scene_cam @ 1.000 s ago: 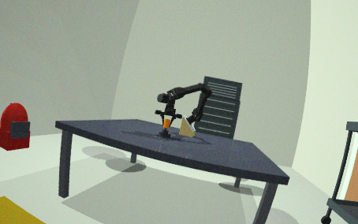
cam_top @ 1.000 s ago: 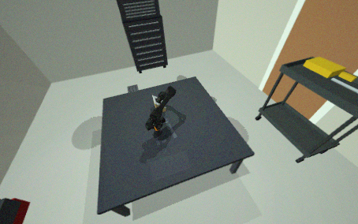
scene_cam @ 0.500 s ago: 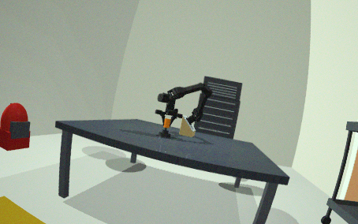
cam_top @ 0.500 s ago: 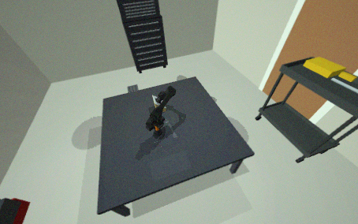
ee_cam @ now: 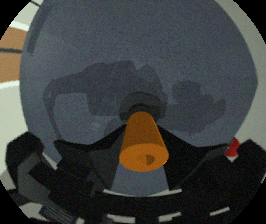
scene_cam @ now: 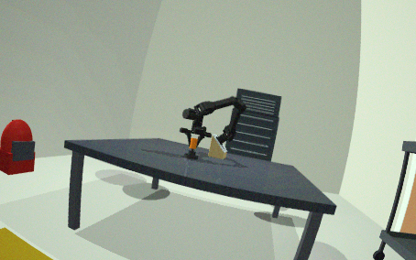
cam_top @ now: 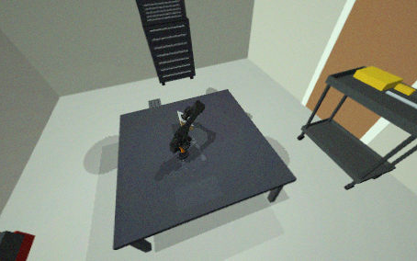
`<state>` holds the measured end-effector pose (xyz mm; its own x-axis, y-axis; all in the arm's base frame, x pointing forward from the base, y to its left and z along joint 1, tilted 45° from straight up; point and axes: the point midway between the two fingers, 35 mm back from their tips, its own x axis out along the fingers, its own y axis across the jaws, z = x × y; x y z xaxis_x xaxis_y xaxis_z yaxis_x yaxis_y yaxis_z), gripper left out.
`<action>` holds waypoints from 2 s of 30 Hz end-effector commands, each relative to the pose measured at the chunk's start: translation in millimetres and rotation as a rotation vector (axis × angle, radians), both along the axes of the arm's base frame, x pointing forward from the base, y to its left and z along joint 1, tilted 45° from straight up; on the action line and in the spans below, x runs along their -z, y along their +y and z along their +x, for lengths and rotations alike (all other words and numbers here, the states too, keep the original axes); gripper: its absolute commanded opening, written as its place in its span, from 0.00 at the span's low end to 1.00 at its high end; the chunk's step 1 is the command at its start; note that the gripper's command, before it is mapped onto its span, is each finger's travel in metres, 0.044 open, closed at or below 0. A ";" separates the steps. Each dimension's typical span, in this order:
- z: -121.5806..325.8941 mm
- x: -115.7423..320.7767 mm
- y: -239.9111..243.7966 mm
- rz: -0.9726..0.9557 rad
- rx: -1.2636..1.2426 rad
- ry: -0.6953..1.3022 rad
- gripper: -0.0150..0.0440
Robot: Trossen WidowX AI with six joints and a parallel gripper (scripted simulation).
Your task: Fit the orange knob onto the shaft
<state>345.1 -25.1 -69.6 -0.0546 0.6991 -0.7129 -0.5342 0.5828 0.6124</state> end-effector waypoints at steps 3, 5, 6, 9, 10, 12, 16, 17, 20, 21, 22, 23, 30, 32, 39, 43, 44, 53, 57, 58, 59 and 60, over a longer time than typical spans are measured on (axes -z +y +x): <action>0.5 0.1 0.3 0.002 0.001 -0.004 0.25; 0.5 0.4 0.6 0.003 -0.010 -0.015 0.25; 0.5 0.4 0.6 0.003 -0.010 -0.015 0.25; 0.5 0.4 0.6 0.003 -0.010 -0.015 0.25; 0.5 0.4 0.6 0.003 -0.010 -0.015 0.25; 0.5 0.7 0.9 0.003 -0.010 -0.015 0.25; 0.5 0.7 0.9 0.003 -0.010 -0.015 0.25; 0.5 0.7 0.9 0.003 -0.010 -0.015 0.25; 0.5 0.7 0.9 0.003 -0.010 -0.015 0.25; 0.5 0.7 0.9 0.003 -0.010 -0.015 0.25; 0.5 0.7 0.9 0.003 -0.010 -0.015 0.25; 0.5 0.7 0.9 0.003 -0.010 -0.015 0.25; 0.5 0.7 0.9 0.003 -0.010 -0.015 0.25; 0.5 0.7 0.9 0.003 -0.010 -0.015 0.25; 0.4 -0.7 -0.2 0.002 -0.004 -0.009 0.25; -0.1 -5.5 -2.6 0.002 0.001 -0.003 0.25; -0.3 -6.4 -2.4 0.002 0.001 -0.003 0.25; -0.1 -2.5 1.5 0.005 -0.036 -0.040 0.25; 0.2 -1.9 1.4 0.005 -0.036 -0.040 0.25; 0.0 -1.7 1.2 0.005 -0.036 -0.040 0.25; -0.1 -1.5 1.0 0.005 -0.036 -0.040 0.25; -0.2 -1.3 0.8 0.005 -0.036 -0.040 0.25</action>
<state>344.4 -23.6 -67.6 -0.0559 0.6991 -0.7128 -0.5743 0.5615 0.5958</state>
